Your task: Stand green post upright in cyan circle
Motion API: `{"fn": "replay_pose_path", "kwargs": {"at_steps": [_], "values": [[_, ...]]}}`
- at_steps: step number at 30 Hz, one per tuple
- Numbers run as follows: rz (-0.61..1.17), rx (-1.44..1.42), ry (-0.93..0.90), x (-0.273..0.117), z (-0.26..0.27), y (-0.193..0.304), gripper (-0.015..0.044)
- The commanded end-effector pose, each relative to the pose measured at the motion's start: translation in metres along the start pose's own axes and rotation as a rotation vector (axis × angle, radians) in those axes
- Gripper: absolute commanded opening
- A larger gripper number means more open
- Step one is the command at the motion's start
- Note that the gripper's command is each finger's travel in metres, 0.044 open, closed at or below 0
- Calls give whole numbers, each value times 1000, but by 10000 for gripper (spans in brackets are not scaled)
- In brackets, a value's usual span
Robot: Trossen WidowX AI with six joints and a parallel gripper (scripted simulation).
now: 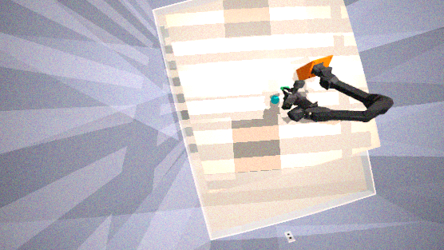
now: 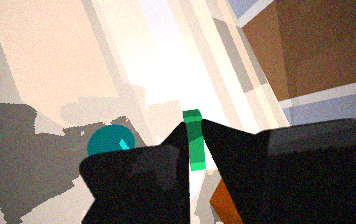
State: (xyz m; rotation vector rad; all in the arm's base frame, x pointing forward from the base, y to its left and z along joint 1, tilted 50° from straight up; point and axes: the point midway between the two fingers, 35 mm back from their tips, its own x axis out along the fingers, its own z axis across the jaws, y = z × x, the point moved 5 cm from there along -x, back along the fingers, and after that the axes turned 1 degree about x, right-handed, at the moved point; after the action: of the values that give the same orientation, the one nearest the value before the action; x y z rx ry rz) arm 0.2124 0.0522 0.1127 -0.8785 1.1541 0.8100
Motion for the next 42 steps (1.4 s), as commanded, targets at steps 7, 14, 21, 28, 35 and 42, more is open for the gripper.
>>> {"fn": "replay_pose_path", "kwargs": {"at_steps": [7, 14, 21, 28, 35, 42], "values": [[-65, 12, 15, 0, 0, 4, 23], [-110, 21, 21, 0, 1, 5, 23], [-154, 31, 24, 0, 1, 6, 23], [-199, 43, 25, -1, 2, 8, 23], [-244, 56, 23, -1, 3, 9, 23], [-289, 70, 18, -2, 4, 10, 23]]}}
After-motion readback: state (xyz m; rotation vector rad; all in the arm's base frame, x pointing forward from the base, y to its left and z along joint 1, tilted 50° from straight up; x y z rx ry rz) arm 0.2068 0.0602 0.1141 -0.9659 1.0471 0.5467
